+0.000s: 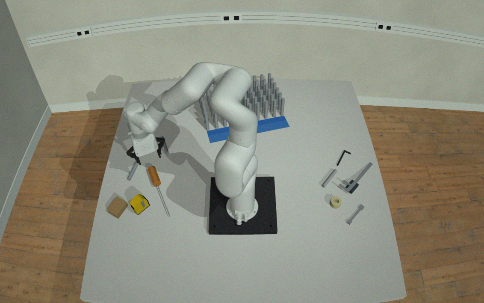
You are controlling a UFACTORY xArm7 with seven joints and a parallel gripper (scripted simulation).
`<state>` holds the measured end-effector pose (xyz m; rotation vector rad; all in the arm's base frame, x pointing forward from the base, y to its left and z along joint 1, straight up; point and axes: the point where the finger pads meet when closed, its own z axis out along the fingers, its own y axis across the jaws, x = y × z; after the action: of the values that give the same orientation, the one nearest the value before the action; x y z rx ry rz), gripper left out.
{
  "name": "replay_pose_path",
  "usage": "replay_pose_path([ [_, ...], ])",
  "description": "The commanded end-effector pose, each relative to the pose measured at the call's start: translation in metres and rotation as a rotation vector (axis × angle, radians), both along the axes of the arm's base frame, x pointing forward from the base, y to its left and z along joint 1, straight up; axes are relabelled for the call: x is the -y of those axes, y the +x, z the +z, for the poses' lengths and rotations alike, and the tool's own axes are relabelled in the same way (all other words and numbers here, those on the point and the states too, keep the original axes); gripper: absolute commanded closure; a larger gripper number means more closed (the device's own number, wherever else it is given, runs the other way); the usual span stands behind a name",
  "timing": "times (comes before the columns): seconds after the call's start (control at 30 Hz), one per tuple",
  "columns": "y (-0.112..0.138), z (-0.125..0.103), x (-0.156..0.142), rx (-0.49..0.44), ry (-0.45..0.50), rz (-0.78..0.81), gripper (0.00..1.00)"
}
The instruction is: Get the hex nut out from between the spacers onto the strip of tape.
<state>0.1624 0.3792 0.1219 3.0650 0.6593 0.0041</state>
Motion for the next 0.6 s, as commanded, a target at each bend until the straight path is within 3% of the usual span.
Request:
replay_pose_path([
  [0.0,0.0011,-0.0012,-0.0019,0.000,0.004,-0.001,0.00],
  [0.4,0.0011,-0.0012,-0.0019,0.000,0.004,-0.001,0.00],
  [0.43,0.0011,-0.0013,-0.0019,0.000,0.004,-0.001,0.35],
  [0.57,0.0011,-0.0035,-0.0019,0.000,0.004,-0.003,0.35],
])
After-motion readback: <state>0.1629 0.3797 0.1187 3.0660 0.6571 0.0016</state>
